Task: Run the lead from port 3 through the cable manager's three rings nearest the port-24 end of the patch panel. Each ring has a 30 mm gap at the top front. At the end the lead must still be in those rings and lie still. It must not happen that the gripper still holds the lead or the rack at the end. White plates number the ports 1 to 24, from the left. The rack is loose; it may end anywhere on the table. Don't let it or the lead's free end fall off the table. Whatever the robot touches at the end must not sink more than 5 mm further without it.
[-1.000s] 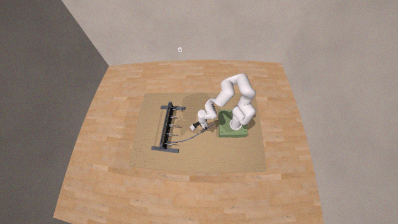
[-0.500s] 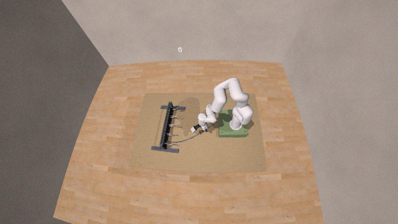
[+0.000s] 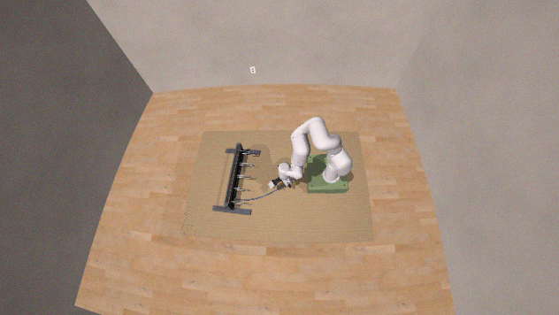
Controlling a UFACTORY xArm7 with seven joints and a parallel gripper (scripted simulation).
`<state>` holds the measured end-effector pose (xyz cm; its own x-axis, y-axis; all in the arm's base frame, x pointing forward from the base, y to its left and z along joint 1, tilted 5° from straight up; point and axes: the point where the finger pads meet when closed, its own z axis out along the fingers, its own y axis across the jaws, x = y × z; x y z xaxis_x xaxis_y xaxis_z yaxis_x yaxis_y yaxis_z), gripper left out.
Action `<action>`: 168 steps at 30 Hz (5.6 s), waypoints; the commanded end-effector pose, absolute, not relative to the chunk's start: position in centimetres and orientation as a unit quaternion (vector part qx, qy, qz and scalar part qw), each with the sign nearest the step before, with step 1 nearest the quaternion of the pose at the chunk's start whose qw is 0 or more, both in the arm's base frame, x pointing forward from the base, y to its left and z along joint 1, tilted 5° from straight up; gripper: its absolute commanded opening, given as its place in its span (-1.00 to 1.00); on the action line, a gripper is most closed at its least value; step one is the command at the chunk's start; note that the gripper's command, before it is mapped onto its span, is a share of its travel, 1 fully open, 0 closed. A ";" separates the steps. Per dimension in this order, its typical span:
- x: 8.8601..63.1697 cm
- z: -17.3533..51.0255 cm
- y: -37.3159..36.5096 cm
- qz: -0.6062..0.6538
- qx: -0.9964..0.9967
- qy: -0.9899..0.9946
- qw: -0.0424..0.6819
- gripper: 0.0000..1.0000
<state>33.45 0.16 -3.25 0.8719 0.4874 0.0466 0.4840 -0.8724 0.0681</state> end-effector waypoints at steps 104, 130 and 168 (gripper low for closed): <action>33.8 -5.1 0.1 0.036 0.967 0.252 0.019 -0.33; 33.9 -5.1 0.1 0.036 0.967 0.252 0.019 -1.00; 33.9 -5.1 0.1 0.036 0.967 0.252 0.019 -1.00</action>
<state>33.76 0.12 -5.19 0.8703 0.4892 0.0572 0.4866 -0.8720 0.0542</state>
